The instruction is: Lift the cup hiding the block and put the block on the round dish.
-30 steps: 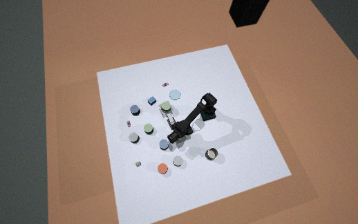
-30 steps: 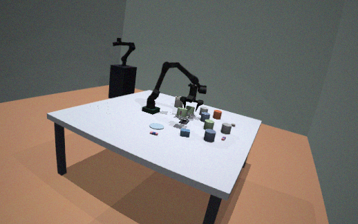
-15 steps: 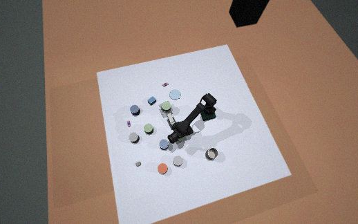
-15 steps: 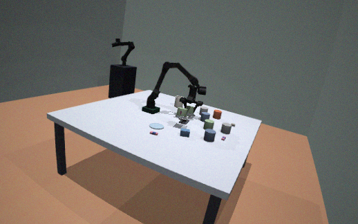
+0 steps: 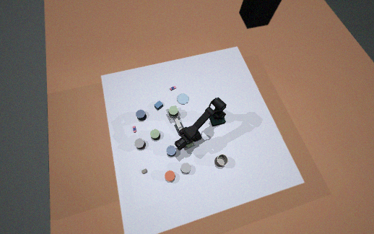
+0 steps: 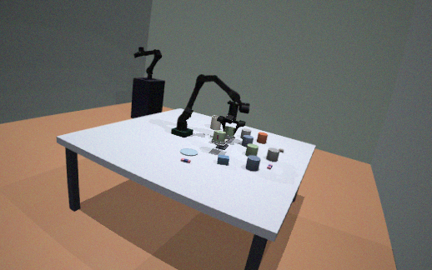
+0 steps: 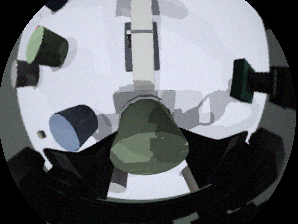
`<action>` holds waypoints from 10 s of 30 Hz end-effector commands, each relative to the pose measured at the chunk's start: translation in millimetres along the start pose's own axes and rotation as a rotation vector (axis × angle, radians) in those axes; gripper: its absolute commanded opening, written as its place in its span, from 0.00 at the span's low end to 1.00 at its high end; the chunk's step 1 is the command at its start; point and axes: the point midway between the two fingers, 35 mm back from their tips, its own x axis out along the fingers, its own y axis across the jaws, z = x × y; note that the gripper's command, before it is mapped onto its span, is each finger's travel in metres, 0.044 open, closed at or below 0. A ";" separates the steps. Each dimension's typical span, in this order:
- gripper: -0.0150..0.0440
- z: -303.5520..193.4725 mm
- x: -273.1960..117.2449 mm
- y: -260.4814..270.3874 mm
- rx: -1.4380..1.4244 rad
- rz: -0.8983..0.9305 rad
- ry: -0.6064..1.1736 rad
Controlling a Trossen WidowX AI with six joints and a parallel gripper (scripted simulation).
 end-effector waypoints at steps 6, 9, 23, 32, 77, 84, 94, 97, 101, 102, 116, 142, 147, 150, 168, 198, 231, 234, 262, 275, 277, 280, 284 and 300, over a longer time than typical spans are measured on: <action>0.25 -0.5 -12.4 3.4 0.006 0.008 -0.001; 0.25 -0.7 -16.2 4.0 0.006 0.008 -0.001; 0.25 -1.3 -34.2 5.9 0.006 0.008 -0.001; 0.25 -1.5 -45.8 6.5 0.006 0.008 -0.001; 0.25 -0.3 -104.5 1.9 0.006 0.008 -0.001; 0.25 0.2 -113.6 0.1 0.006 0.007 -0.001; 0.25 1.0 -114.8 -1.2 0.000 -0.001 -0.007; 0.25 1.0 -114.8 -1.2 0.000 -0.001 -0.007; 0.25 1.0 -114.8 -1.2 0.000 -0.001 -0.007; 0.25 1.0 -114.8 -1.2 0.000 -0.001 -0.007; 0.25 1.0 -114.8 -1.2 0.000 -0.001 -0.007; 0.25 1.0 -114.8 -1.2 0.000 -0.001 -0.007; 0.25 -9.2 -107.1 -3.0 0.001 0.000 -0.006; 0.25 -30.4 -90.7 -8.5 0.002 0.001 -0.003; 0.25 -107.6 -18.0 -55.5 0.006 0.003 0.007; 0.52 -108.0 29.5 -55.3 0.000 0.006 0.010; 0.69 -88.4 -42.3 -33.7 -0.289 0.049 0.047; 0.69 -84.9 -44.4 -31.3 -0.393 0.053 0.043; 0.69 -38.8 -69.0 -5.2 -1.317 0.096 -0.038; 0.69 -20.8 -72.5 -1.5 -1.697 0.063 -0.062; 0.69 -17.8 -72.8 -1.2 -1.765 0.056 -0.060; 0.69 -13.4 -73.3 -0.8 -1.868 0.046 -0.057; 0.69 -7.5 -73.9 -0.4 -2.005 0.034 -0.051; 0.69 13.8 -76.2 0.1 -2.501 0.001 -0.010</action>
